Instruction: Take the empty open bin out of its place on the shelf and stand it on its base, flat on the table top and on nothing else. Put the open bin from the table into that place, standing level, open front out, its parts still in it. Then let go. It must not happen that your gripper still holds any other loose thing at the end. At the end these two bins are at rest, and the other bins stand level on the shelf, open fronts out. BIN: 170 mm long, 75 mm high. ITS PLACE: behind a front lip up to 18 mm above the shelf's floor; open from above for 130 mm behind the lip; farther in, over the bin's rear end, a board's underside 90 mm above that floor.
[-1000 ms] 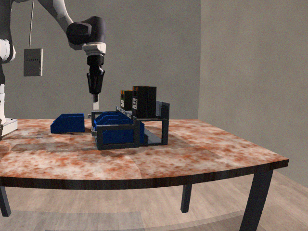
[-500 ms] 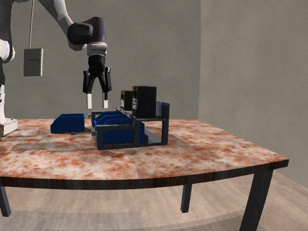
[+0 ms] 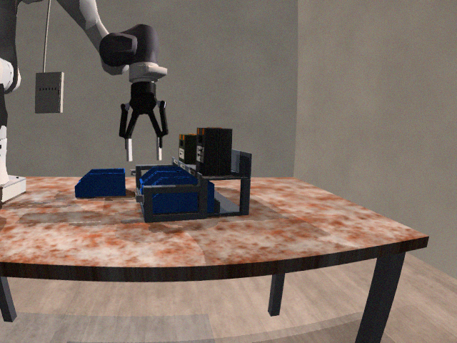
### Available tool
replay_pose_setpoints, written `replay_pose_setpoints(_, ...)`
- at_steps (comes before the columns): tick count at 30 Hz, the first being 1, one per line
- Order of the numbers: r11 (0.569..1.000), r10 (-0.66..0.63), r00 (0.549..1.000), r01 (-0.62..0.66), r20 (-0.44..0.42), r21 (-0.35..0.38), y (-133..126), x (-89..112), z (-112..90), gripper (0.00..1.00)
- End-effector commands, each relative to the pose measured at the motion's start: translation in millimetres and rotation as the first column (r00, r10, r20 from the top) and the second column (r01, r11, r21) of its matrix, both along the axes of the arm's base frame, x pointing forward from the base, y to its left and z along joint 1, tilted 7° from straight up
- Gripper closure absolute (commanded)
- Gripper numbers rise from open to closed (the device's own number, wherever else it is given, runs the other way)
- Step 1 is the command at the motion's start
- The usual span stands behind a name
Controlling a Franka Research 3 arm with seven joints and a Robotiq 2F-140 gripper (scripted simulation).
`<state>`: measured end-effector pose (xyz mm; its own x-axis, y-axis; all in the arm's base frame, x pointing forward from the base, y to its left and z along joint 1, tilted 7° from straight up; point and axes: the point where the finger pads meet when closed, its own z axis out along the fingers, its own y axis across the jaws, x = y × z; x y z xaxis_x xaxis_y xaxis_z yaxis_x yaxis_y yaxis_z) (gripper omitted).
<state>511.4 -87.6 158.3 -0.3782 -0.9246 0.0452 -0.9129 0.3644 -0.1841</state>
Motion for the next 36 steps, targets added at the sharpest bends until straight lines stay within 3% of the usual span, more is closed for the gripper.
replay_pose_setpoints(1,0.962,0.272,0.962,-0.272,-0.033,0.030,0.5,0.4,0.4,0.43)
replay_pose_setpoints(6,0.927,0.374,0.926,-0.372,-0.044,0.043,0.5,0.4,0.4,0.43)
replay_pose_setpoints(21,0.927,0.375,0.926,-0.373,-0.044,0.044,0.4,0.7,-2.2,0.43)
replay_pose_setpoints(36,0.927,0.375,0.926,-0.373,-0.044,0.044,-0.1,3.2,-20.4,0.43)
